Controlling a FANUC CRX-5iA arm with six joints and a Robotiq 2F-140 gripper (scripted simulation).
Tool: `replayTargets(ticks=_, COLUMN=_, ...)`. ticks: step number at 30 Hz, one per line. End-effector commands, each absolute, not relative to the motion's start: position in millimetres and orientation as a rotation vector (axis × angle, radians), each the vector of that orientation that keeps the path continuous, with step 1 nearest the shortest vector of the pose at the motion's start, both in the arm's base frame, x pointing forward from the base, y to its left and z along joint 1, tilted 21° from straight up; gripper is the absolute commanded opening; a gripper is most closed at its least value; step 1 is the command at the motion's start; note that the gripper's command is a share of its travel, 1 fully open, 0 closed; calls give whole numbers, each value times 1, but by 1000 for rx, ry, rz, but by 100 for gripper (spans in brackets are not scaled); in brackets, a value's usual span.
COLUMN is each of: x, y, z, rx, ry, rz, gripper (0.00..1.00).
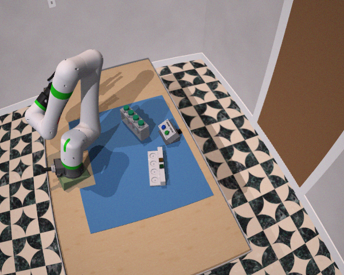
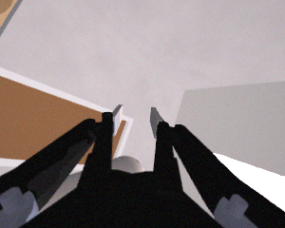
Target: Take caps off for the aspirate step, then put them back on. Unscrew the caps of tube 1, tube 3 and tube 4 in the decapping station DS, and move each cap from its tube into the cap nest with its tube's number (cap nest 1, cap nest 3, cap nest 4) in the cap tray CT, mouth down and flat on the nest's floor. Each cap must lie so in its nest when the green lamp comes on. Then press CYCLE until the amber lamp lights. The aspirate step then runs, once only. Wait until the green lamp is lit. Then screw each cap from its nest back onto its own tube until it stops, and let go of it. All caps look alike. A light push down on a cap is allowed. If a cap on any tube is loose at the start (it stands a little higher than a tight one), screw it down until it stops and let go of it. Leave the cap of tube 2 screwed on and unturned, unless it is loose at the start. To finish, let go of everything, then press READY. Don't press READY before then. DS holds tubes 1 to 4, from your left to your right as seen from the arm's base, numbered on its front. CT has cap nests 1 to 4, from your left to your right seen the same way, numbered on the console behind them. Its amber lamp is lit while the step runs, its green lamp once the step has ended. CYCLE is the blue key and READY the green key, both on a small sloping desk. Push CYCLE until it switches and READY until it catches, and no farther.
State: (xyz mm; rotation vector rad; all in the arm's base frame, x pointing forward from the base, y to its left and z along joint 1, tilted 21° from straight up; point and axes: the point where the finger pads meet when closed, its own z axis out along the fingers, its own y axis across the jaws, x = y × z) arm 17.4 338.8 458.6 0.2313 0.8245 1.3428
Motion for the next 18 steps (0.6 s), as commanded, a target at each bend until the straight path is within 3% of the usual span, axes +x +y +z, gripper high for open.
replayTargets(ticks=1, x=32, y=340, z=460, rx=293, ry=837, rz=1311, gripper=35)
replayTargets(ticks=18, x=102, y=330, z=456, rx=531, ry=872, rz=1186, gripper=35)
